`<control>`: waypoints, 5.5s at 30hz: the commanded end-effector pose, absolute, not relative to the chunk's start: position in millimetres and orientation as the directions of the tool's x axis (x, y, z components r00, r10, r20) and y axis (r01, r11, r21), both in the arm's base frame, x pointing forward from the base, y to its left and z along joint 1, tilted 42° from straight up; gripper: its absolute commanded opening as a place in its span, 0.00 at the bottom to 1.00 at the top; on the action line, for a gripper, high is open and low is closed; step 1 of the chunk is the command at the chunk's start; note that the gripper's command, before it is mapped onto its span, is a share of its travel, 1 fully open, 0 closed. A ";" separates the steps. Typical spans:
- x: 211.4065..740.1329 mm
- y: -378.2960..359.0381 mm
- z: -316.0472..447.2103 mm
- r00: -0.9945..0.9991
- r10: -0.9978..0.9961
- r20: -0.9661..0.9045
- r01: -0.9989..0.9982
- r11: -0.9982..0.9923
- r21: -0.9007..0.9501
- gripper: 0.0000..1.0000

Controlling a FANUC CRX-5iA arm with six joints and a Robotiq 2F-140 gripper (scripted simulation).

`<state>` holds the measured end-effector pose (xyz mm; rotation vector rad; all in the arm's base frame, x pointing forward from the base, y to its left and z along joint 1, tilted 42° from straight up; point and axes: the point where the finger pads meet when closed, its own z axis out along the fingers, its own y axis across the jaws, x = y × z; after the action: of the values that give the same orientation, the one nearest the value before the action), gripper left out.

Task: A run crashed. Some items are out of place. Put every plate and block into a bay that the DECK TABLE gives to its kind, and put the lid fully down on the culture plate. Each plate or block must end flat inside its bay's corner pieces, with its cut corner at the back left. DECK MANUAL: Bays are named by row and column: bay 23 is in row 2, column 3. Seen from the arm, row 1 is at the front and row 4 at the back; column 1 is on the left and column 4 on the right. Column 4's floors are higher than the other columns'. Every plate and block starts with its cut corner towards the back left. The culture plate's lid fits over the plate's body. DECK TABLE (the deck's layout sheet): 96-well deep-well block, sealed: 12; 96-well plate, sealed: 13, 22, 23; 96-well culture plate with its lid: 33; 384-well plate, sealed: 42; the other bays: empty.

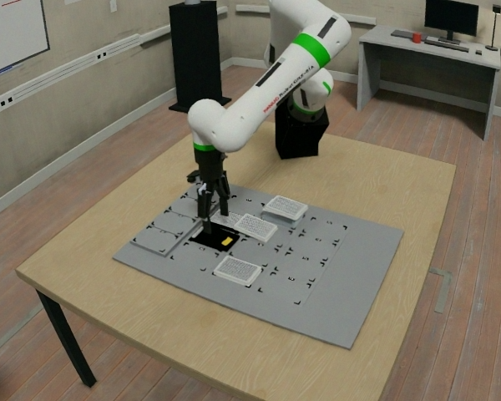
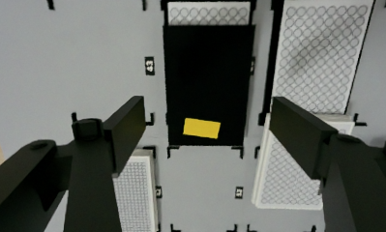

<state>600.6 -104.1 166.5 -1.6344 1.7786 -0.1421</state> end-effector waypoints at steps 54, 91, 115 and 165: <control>620.6 -92.2 136.0 0.049 -0.908 -0.416 -0.829 0.195 -0.524 0.70; 631.8 -84.8 121.2 0.049 -0.908 -0.416 -0.829 0.195 -0.524 0.68; 631.8 -84.8 121.2 0.049 -0.908 -0.416 -0.829 0.195 -0.524 0.61; 631.5 -85.0 121.7 0.049 -0.908 -0.416 -0.829 0.195 -0.524 0.59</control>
<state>631.3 -84.3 120.9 -1.6343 1.7776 -0.1422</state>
